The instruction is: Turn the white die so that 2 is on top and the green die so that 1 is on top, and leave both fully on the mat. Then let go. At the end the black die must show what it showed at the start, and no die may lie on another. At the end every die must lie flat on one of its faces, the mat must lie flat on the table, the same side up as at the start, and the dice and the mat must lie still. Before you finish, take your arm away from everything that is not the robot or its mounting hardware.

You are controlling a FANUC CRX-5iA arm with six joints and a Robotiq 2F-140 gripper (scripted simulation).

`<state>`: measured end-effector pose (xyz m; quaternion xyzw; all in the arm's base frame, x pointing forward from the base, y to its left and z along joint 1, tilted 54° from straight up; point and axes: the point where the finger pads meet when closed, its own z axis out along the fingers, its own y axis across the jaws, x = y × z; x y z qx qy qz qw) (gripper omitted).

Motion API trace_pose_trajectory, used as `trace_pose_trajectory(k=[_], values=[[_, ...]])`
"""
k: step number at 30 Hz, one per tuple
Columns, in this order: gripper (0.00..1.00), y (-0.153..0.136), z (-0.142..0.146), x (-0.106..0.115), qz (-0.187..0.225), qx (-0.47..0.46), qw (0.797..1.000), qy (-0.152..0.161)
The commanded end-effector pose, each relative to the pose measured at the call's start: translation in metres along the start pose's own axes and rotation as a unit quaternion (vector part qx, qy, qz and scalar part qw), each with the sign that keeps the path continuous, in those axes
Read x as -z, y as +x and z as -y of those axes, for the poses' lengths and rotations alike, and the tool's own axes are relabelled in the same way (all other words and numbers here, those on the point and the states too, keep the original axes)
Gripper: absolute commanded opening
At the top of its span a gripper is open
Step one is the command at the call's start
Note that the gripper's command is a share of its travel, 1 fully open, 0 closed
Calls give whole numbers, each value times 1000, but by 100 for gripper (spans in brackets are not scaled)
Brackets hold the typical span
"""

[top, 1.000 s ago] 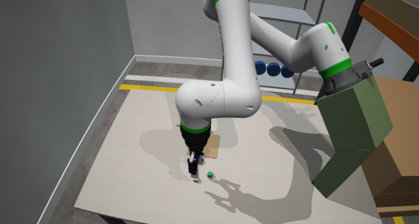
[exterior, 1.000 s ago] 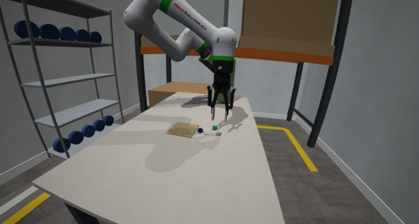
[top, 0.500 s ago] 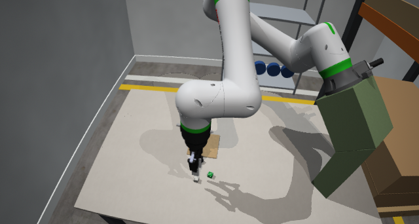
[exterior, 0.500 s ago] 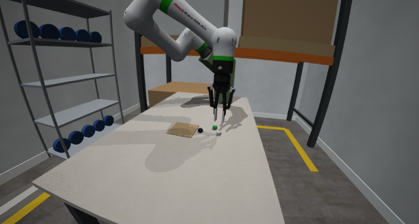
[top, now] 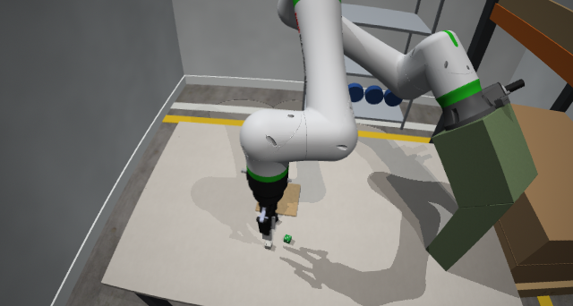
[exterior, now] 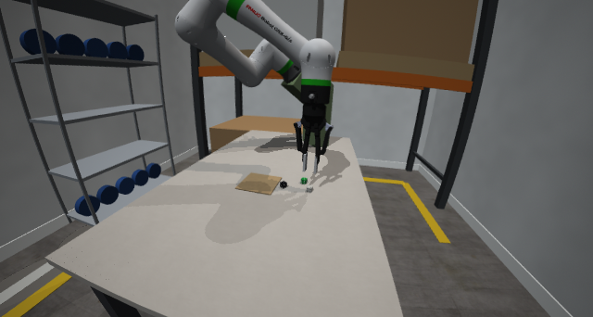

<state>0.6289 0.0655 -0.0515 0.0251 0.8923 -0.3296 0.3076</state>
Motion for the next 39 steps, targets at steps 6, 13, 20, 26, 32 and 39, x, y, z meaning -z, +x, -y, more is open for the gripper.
trace_pose_trajectory(k=[6,13,20,26,32,39], values=[[21,0,0,-2,0,0,1000,0],[21,0,0,-8,0,0,1000,0],[21,0,0,-14,0,0,1000,0],[21,0,0,-24,0,0,1000,0],[21,0,0,-33,0,0,1000,0],[21,0,0,-40,0,0,1000,0]])
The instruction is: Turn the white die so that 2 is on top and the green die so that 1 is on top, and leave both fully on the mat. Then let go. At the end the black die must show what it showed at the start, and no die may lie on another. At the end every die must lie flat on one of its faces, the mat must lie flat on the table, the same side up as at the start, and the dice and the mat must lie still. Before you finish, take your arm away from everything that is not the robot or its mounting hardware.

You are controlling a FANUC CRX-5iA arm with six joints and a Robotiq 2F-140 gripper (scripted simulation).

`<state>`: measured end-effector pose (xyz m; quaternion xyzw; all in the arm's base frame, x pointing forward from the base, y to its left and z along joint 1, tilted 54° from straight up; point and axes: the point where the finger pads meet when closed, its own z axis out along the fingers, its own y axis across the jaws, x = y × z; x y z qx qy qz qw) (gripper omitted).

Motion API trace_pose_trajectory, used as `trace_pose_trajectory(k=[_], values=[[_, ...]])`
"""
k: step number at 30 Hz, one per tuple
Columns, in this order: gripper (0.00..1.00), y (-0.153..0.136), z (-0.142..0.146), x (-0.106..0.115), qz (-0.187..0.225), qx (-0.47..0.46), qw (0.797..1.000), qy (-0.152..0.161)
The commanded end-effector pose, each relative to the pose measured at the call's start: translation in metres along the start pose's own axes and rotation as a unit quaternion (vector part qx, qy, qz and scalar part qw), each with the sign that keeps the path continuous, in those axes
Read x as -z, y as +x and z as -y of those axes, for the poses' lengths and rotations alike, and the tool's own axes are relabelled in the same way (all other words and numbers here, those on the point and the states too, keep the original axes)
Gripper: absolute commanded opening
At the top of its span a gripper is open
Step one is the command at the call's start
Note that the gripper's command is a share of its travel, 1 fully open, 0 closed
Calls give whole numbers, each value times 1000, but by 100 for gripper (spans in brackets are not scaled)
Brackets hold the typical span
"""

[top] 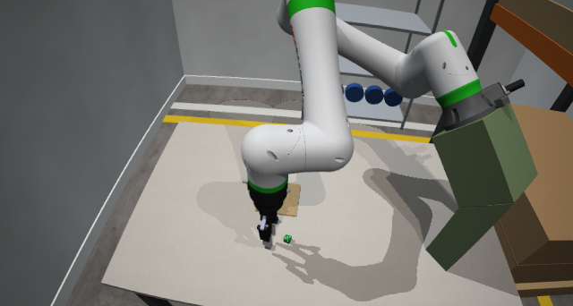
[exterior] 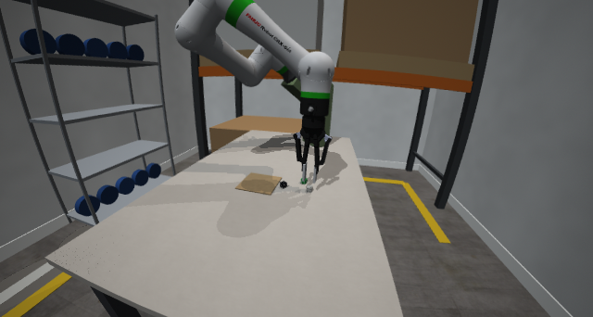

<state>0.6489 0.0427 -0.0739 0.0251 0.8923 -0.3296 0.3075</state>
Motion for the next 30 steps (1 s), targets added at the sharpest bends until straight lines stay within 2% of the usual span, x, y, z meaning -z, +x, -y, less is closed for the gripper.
trace_pose_trajectory(k=[1,12,30], values=[[21,0,0,-4,0,0,1000,0],[21,0,0,-13,0,0,1000,0],[21,0,0,-14,0,0,1000,0]])
